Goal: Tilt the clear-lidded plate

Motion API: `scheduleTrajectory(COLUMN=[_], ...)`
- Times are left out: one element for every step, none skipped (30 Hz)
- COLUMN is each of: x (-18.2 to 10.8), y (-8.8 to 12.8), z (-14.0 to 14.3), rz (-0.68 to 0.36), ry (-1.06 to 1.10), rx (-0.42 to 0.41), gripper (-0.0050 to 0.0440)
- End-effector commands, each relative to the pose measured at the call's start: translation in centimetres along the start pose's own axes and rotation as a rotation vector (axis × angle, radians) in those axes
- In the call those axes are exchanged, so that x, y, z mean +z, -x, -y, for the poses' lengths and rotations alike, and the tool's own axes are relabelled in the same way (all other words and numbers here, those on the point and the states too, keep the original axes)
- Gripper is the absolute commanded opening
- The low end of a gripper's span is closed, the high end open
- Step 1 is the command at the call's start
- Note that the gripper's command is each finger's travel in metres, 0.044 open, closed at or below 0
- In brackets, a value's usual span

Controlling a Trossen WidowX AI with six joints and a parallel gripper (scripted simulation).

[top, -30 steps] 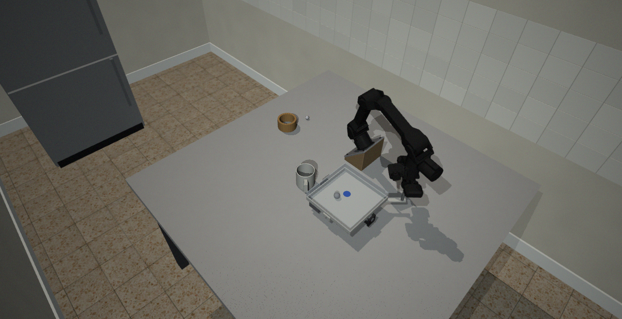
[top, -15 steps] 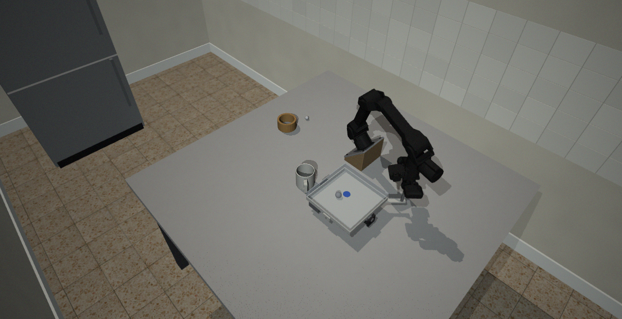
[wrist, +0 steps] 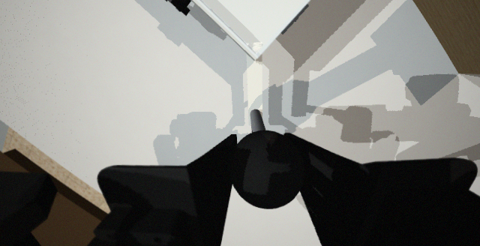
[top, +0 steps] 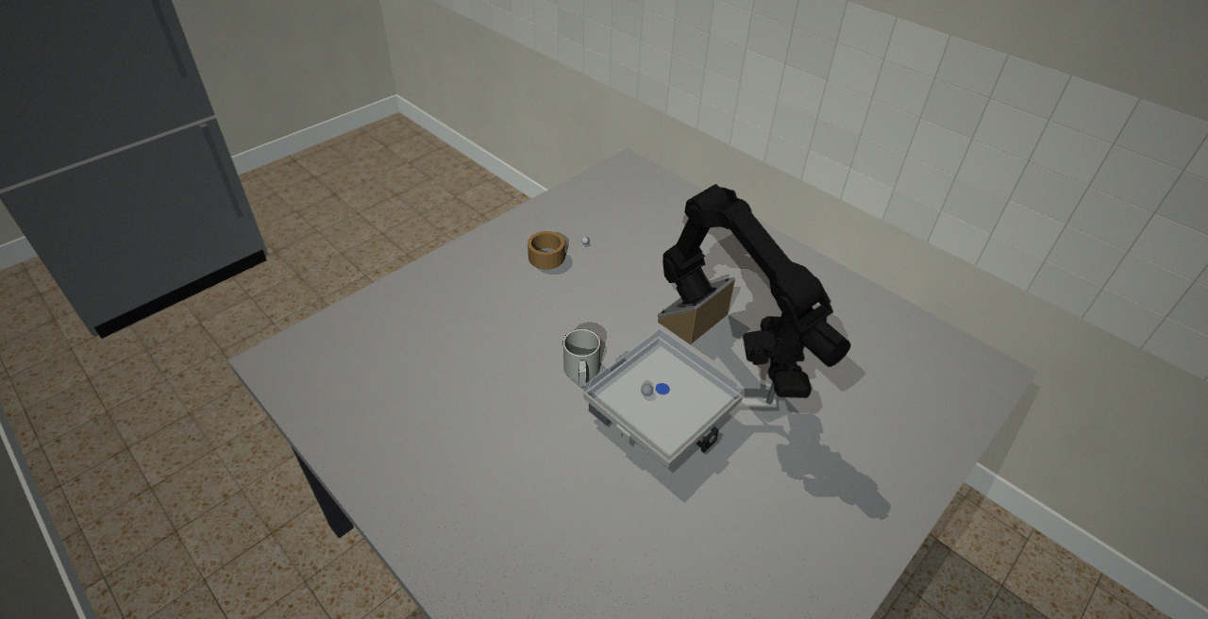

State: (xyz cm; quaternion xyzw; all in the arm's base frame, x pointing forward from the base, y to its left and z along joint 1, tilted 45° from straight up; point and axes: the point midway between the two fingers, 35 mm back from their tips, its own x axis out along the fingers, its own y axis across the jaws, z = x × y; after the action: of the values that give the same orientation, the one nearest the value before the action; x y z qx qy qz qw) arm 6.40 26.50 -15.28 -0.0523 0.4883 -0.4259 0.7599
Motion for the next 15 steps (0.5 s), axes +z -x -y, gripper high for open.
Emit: scheduleTrajectory(x=[0.20,0.19,0.19,0.18,0.18,0.18,0.18,0.18,0.19,0.20,0.16,0.16,0.16,0.15,0.15], y=[0.08,0.06,0.05,0.04,0.04,0.04,0.04,0.04,0.05,0.07,-0.02,-0.02,-0.02,-0.03,-0.03], z=[-0.13,-0.25,-0.34,-0.38,-0.40,-0.40,-0.40,-0.40,-0.40,-0.40,-0.12,-0.11,-0.09,-0.07,-0.05], rz=[0.008,0.008,0.007,0.007,0.007,0.007,0.007,0.007,0.006,0.006,0.006,0.006,0.006,0.006,0.006], ry=[0.003,0.003,0.003,0.003,0.003,0.003,0.003,0.003,0.003,0.003,0.003,0.003,0.003,0.003,0.003], rx=[0.000,0.000,-0.001,-0.001,-0.001,-0.002,-0.002,-0.002,-0.002,-0.002,-0.002,-0.003,-0.003,-0.003,-0.003], gripper=[0.0150,0.0150,0.0150,0.0150,0.0150,0.0150,0.0150,0.0150,0.0150,0.0150,0.0150,0.0150,0.0150,0.0150,0.0150])
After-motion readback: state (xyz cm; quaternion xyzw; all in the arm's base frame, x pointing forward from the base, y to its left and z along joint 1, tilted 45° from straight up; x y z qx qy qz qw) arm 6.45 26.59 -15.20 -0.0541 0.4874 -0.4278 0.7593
